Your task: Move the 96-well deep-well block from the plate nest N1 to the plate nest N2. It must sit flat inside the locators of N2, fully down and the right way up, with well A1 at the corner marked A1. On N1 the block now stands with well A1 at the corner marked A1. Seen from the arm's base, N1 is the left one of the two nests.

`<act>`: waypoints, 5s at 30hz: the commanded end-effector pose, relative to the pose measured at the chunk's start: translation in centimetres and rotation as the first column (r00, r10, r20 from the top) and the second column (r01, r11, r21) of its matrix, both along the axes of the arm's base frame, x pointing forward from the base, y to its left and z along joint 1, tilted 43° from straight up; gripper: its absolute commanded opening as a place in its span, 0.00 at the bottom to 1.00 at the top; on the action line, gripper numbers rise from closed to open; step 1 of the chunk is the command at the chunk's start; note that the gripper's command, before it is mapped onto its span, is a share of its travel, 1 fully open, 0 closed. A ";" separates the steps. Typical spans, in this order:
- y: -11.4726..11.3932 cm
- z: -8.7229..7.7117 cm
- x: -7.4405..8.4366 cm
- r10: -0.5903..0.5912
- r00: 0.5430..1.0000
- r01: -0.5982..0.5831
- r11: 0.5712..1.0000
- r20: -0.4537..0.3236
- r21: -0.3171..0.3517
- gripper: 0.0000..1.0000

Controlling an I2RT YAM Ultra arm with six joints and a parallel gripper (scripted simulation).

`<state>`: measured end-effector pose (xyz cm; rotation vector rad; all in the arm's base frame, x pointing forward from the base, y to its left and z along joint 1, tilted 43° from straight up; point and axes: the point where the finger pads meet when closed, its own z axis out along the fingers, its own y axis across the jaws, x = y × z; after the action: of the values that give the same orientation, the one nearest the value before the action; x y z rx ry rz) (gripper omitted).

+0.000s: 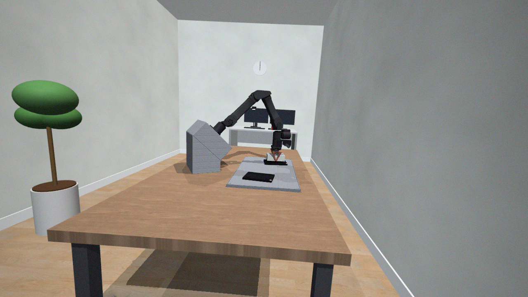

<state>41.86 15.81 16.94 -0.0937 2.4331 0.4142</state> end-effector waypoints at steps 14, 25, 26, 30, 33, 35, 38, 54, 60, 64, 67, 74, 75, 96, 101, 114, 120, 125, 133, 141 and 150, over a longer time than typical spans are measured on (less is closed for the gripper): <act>-0.9 2.7 -1.6 0.000 1.000 0.000 1.000 0.020 0.005 0.00; -1.4 3.8 -2.5 0.000 1.000 0.000 1.000 0.020 0.005 0.00; -1.4 3.9 -2.6 0.000 1.000 0.000 1.000 0.020 0.005 0.00; -1.6 4.4 -3.0 0.000 1.000 0.000 1.000 0.020 0.005 0.00; -1.8 4.7 -3.3 0.000 1.000 0.000 1.000 0.020 0.005 0.00; -1.8 4.9 -3.4 0.000 1.000 0.000 1.000 0.020 0.005 0.00; -2.0 5.1 -3.6 0.000 1.000 0.000 1.000 0.020 0.005 0.00; -2.4 6.0 -4.4 0.000 1.000 0.000 1.000 0.020 0.005 0.00; -2.3 6.0 -4.4 0.000 1.000 0.000 1.000 0.020 0.005 0.00; -2.3 6.0 -4.4 0.000 1.000 0.000 1.000 0.020 0.005 0.00; -2.3 6.0 -4.4 0.000 1.000 0.000 1.000 0.020 0.005 0.00; -2.3 6.0 -4.4 0.000 1.000 0.000 1.000 0.020 0.005 0.00; -2.3 6.0 -4.4 0.000 1.000 0.000 1.000 0.020 0.005 0.00; -2.3 6.0 -4.4 0.000 1.000 0.000 1.000 0.020 0.005 0.00; -2.3 6.0 -4.4 0.000 1.000 0.000 1.000 0.020 0.005 0.00; -2.3 6.0 -4.4 0.000 1.000 0.000 1.000 0.020 0.005 0.00; -2.3 6.0 -4.4 0.000 1.000 0.000 1.000 0.020 0.005 0.00; -3.5 5.3 -4.5 -0.096 0.995 0.098 0.992 -0.027 0.084 0.00; -5.8 4.0 -4.8 -0.186 0.979 0.197 0.968 -0.081 0.157 0.00; -7.6 3.1 -5.0 -0.186 0.979 0.197 0.968 -0.081 0.157 0.00; -10.2 1.6 -5.4 -0.187 0.979 0.197 0.968 -0.081 0.155 0.00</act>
<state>36.42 6.04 17.63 0.2663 2.4696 0.5240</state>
